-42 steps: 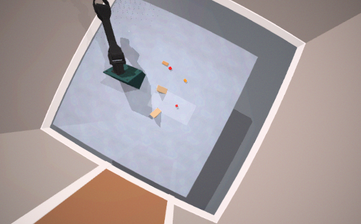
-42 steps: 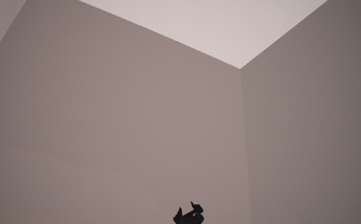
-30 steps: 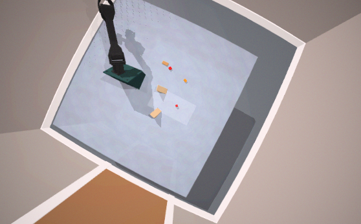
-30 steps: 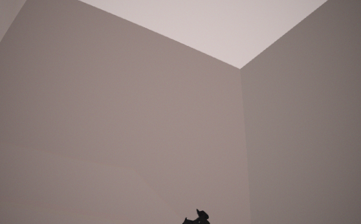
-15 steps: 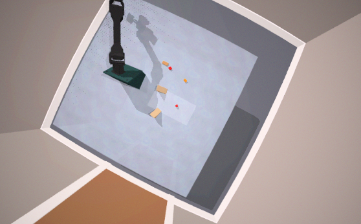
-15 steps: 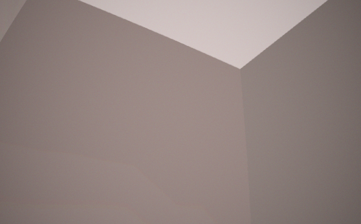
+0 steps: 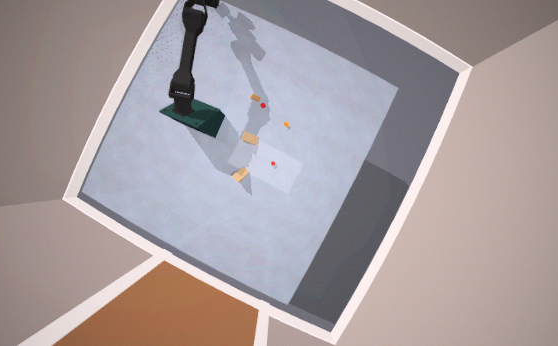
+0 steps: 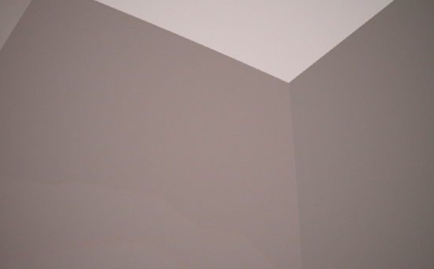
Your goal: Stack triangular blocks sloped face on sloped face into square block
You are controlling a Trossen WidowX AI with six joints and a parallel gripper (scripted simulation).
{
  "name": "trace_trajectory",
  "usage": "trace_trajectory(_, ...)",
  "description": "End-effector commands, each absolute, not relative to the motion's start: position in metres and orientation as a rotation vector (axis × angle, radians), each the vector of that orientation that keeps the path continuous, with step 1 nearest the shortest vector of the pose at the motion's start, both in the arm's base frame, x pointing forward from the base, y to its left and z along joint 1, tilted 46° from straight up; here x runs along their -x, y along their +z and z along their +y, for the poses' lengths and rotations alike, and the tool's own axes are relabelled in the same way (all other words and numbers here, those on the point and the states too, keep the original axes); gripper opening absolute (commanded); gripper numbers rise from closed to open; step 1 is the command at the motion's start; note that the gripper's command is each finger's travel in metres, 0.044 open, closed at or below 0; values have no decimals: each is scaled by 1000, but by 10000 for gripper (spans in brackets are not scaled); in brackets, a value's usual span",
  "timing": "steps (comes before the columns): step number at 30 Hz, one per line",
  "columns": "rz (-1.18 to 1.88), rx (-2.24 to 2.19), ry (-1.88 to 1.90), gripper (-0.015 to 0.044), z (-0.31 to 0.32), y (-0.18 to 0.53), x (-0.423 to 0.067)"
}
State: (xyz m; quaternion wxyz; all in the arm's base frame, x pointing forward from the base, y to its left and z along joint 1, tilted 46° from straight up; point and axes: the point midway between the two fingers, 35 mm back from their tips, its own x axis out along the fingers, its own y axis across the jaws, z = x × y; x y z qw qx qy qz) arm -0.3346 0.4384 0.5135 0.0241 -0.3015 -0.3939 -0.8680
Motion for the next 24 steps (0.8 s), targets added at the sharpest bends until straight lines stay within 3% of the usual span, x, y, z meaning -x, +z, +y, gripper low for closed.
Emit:
trace_trajectory(1, -1158, 1012, -2808, 440, 460, 516, 299)
trace_trajectory(24, -813, 1309, -3555, 440, 557, 487, 61)
